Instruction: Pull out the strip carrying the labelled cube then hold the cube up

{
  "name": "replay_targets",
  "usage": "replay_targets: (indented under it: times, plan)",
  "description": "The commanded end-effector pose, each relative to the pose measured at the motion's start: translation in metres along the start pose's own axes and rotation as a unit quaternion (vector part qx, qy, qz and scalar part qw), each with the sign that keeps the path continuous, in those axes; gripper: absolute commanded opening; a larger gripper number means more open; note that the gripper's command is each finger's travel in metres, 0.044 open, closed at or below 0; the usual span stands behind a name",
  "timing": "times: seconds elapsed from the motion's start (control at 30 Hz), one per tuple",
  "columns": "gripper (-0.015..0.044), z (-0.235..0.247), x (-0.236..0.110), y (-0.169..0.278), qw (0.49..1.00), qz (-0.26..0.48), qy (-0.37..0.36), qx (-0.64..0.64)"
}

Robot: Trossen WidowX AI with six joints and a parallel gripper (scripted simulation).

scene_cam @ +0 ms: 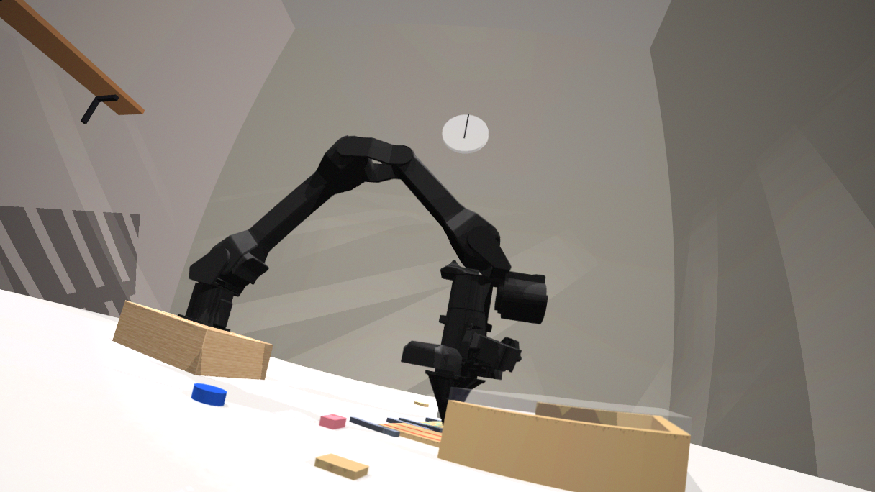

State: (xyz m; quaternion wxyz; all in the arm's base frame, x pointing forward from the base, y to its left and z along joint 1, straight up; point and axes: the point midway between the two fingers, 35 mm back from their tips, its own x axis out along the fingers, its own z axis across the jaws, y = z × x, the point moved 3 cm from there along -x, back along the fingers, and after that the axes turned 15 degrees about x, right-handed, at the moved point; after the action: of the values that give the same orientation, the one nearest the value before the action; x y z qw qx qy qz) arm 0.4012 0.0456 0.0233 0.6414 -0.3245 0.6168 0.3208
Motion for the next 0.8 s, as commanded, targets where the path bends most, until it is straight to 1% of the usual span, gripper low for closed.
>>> replay_targets:
  times: [0.0,0.77]
  plan:
    - [0.0000,-0.0002,0.0011,-0.0006,1.000,-0.002,0.001,0.003]
    - [0.0000,-0.0001,0.0034,-0.0007,1.000,-0.002,0.001,0.003]
